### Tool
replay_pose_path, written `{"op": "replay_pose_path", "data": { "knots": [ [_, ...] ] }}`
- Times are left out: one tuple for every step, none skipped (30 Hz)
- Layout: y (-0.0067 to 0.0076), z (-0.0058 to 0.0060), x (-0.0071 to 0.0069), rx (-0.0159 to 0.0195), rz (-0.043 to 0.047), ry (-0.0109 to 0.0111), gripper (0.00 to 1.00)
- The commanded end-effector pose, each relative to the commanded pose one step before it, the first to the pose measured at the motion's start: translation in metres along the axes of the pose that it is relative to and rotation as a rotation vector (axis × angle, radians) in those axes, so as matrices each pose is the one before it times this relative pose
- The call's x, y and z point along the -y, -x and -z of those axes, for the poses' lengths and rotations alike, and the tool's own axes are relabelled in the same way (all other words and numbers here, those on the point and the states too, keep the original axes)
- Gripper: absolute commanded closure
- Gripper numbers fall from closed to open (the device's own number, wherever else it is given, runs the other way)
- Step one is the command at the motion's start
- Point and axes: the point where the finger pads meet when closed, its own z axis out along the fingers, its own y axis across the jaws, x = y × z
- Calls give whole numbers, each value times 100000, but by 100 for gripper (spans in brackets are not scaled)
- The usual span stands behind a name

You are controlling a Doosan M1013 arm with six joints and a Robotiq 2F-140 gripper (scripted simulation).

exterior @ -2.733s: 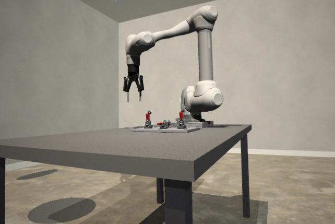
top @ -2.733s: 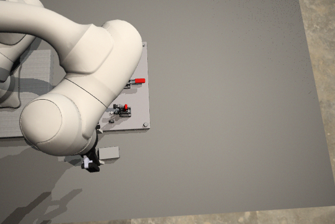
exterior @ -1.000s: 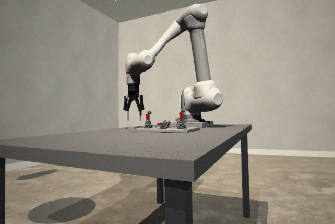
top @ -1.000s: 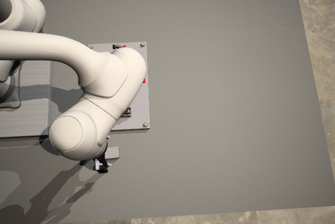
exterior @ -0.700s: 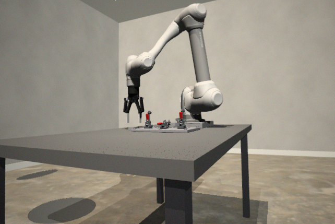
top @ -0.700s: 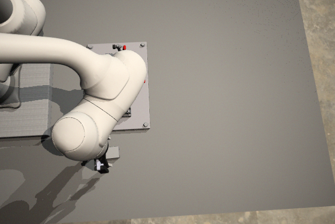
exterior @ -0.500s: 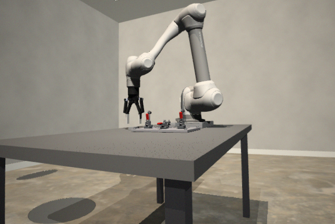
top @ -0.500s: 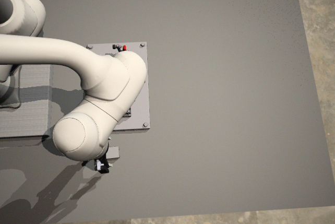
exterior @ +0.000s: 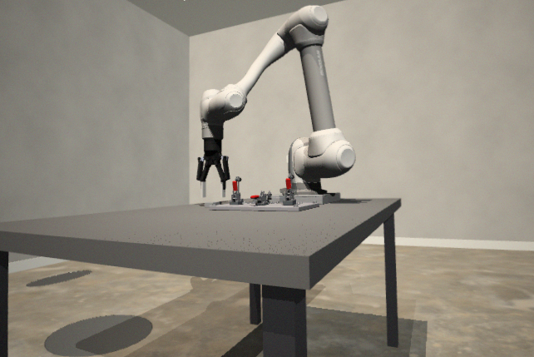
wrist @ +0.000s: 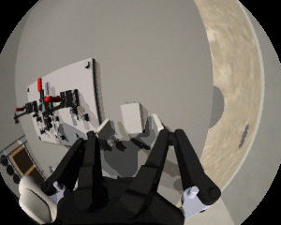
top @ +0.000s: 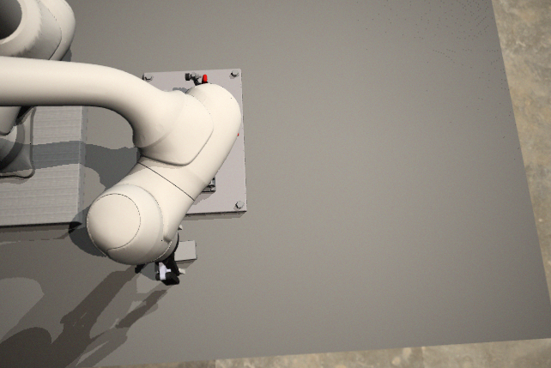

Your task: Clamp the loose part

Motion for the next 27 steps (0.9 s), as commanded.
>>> {"op": "replay_pose_path", "data": {
  "knots": [
    [-2,6,3,-17,3,-11,38],
    [0,0,0,0,0,0,38],
    [0,-1,0,0,0,0,38],
    [0,-7,0,0,0,0,38],
    [0,-18,0,0,0,0,38],
    [0,-33,0,0,0,0,38],
    [0,-50,0,0,0,0,38],
    [0,0,0,0,0,0,38],
    [0,0,0,0,0,0,38],
    [0,-69,0,0,0,0,38],
    [0,-89,0,0,0,0,38],
    [0,-109,0,0,0,0,38],
    [0,-127,0,0,0,0,38],
    [-1,-143,0,0,0,0,38],
    [0,-158,0,0,0,0,38],
    [0,-170,0,0,0,0,38],
    [-1,-178,0,0,0,0,38],
    [0,-184,0,0,0,0,38],
    [0,-187,0,0,0,0,38],
    [-1,-185,0,0,0,0,38],
    [0,-182,0,0,0,0,38],
    [0,-175,0,0,0,0,38],
    [0,-164,0,0,0,0,38],
    [0,-152,0,0,0,0,38],
    [0,0,0,0,0,0,38],
    [0,0,0,0,0,0,38],
    [0,-137,0,0,0,0,38]
  ]
}}
